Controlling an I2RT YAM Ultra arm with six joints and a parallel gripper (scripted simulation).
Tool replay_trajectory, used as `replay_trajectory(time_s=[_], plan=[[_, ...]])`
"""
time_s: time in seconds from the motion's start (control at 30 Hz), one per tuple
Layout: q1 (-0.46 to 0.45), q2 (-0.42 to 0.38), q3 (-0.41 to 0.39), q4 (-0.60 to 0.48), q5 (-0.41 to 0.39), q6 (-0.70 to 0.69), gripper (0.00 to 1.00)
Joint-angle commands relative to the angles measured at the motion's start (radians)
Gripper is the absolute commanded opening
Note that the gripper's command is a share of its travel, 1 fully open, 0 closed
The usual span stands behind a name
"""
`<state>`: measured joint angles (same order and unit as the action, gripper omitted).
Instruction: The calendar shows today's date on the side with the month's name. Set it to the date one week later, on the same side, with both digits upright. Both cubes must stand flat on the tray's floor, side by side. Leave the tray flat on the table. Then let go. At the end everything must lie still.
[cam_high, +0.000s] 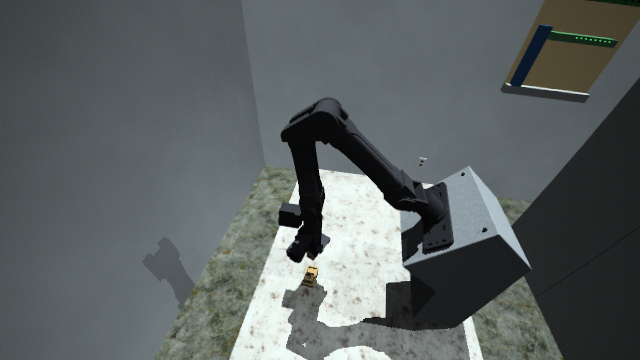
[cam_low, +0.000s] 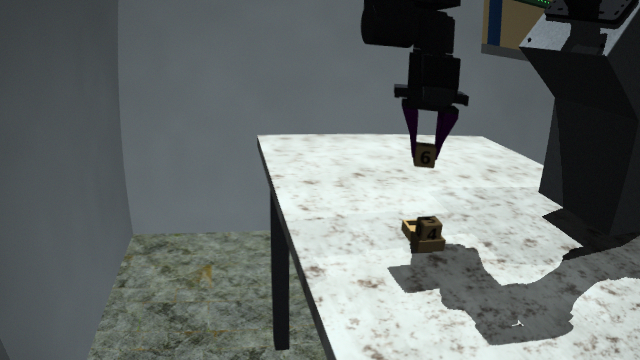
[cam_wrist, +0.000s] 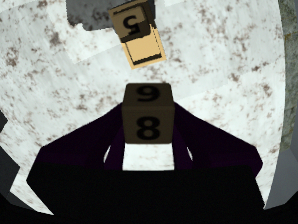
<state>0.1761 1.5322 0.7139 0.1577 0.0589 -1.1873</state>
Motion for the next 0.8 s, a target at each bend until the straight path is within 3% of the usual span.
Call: replay_trajectory(time_s=[0.0, 0.2, 0.77], plan=[[0.026, -0.01, -0.001, -0.007, 0.021, -0.17, 0.26], [0.049, -0.015, -0.003, -0.008, 0.039, -0.272, 0.26], [0.05, -0.014, -0.002, -0.008, 0.04, -0.276, 0.26]])
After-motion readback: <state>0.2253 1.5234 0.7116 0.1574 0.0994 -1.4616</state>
